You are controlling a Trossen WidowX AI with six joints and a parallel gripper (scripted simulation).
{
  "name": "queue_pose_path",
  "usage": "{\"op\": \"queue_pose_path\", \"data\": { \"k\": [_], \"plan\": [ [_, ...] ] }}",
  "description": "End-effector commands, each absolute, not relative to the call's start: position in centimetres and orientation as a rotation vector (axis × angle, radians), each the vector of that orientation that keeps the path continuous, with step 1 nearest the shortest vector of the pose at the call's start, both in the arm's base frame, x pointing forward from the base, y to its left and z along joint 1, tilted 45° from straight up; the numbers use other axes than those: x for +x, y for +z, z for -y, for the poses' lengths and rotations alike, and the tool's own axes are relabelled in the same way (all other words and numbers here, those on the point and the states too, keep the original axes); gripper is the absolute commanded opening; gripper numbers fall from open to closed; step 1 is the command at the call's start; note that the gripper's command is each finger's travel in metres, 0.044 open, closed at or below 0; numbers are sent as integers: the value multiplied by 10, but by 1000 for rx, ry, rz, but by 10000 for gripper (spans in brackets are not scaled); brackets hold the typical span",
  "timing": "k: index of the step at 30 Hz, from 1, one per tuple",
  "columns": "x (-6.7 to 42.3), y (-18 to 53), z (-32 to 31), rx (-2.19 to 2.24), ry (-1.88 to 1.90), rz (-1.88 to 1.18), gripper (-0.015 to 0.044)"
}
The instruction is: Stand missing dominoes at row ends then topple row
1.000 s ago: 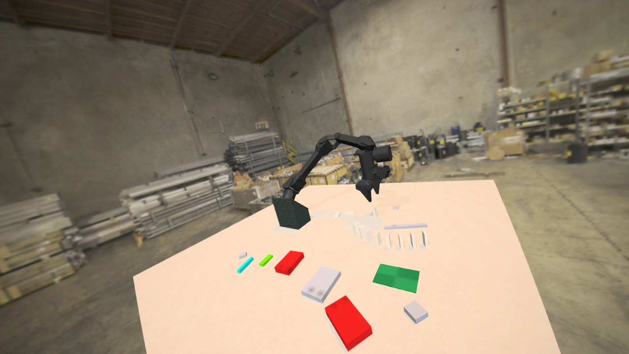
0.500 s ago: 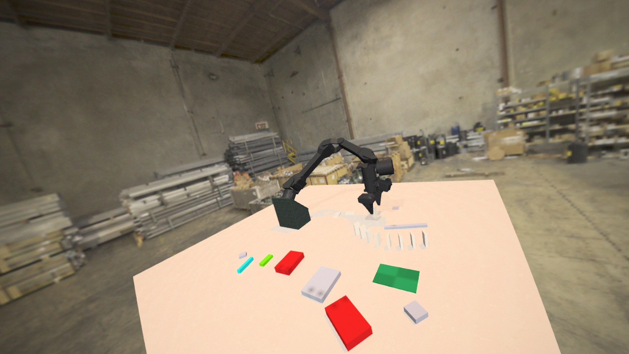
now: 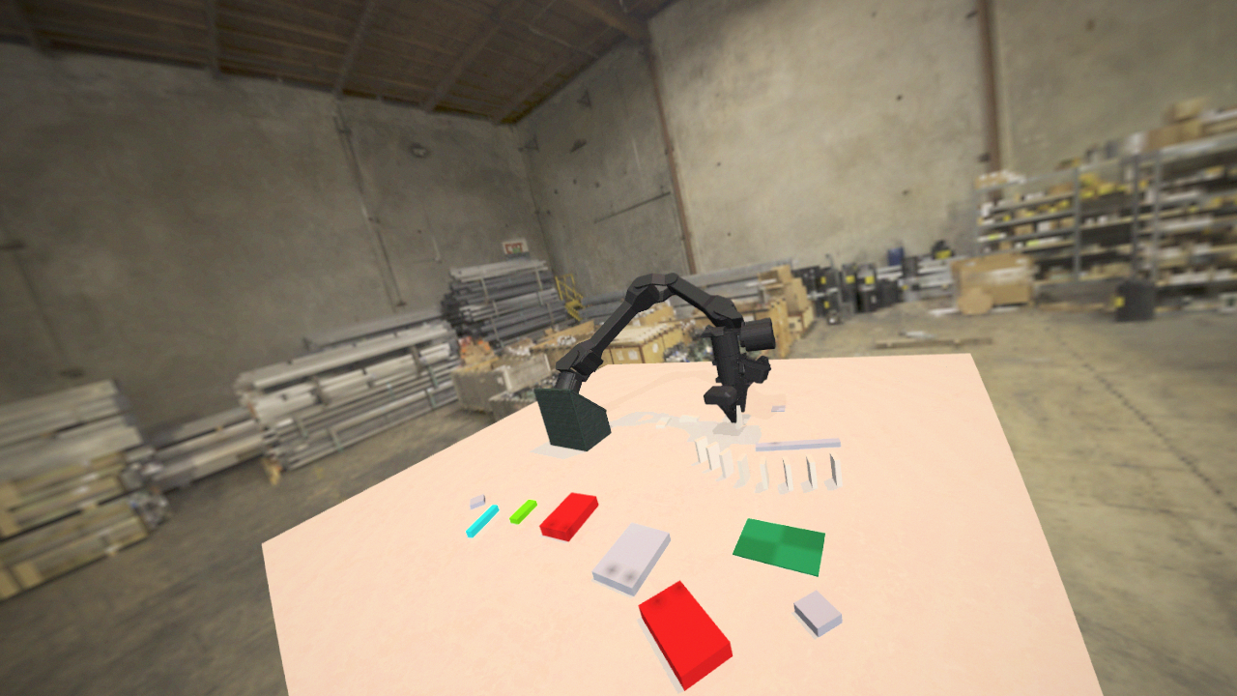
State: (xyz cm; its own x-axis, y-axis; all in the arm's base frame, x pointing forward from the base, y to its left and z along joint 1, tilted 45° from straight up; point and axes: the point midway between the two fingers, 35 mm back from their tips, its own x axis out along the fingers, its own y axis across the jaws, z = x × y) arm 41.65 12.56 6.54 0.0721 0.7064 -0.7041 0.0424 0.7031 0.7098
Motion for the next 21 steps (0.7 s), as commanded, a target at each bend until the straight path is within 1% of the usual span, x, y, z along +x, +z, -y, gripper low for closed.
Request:
{"op": "queue_pose_path", "data": {
  "k": [1, 3, 13, 17, 21],
  "plan": [
    [416, 64, -126, 670, 555, -1434, 151],
    [416, 64, -126, 670, 555, -1434, 107],
    [416, 66, -124, 669, 555, -1434, 107],
    [419, 104, -82, 661, 549, -1435, 107],
    [411, 147, -41, 661, 551, -1435, 107]
  ]
}}
